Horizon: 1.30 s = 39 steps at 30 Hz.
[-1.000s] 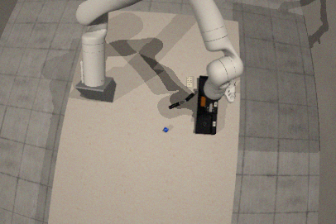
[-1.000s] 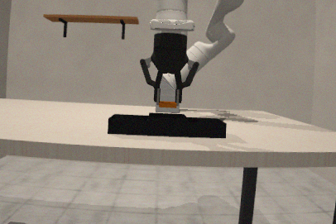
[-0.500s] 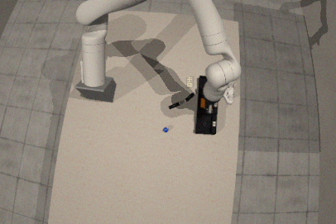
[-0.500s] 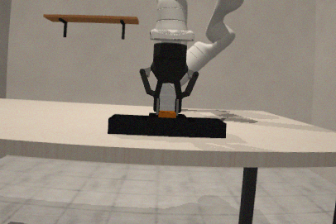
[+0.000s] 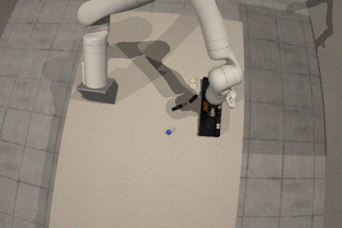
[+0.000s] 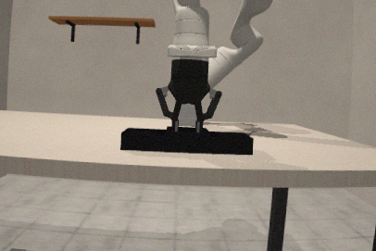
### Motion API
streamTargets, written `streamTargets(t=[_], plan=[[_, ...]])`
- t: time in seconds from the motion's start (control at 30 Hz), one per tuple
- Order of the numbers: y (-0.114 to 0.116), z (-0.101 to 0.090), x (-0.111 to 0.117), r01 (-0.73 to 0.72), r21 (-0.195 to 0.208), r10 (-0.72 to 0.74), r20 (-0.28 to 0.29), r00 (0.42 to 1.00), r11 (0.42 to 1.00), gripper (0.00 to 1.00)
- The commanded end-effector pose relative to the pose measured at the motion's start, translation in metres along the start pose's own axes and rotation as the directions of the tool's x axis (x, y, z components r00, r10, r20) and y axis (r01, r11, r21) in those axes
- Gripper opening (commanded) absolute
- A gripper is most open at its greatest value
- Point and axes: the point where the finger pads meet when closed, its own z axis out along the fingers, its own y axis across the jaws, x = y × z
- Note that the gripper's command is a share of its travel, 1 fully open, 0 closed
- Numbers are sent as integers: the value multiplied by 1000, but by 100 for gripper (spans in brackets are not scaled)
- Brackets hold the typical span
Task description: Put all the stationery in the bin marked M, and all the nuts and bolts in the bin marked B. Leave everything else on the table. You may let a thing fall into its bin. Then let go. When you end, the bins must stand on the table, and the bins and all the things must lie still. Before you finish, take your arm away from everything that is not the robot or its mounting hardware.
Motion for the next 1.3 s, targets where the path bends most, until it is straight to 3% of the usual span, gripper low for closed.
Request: streamTargets(t=[0.0, 0.17, 0.2, 0.77, 1.27], plan=[[0, 0, 0, -1, -1, 1, -1, 1000, 1000, 35], [0, 0, 0, -1, -1, 1, -1, 1000, 1000, 35], [0, 0, 0, -1, -1, 1, -1, 1000, 1000, 46], [0, -1, 0, -1, -1, 1, -1, 1000, 1000, 46], [0, -18, 0, -1, -1, 1, -1, 1000, 1000, 46]])
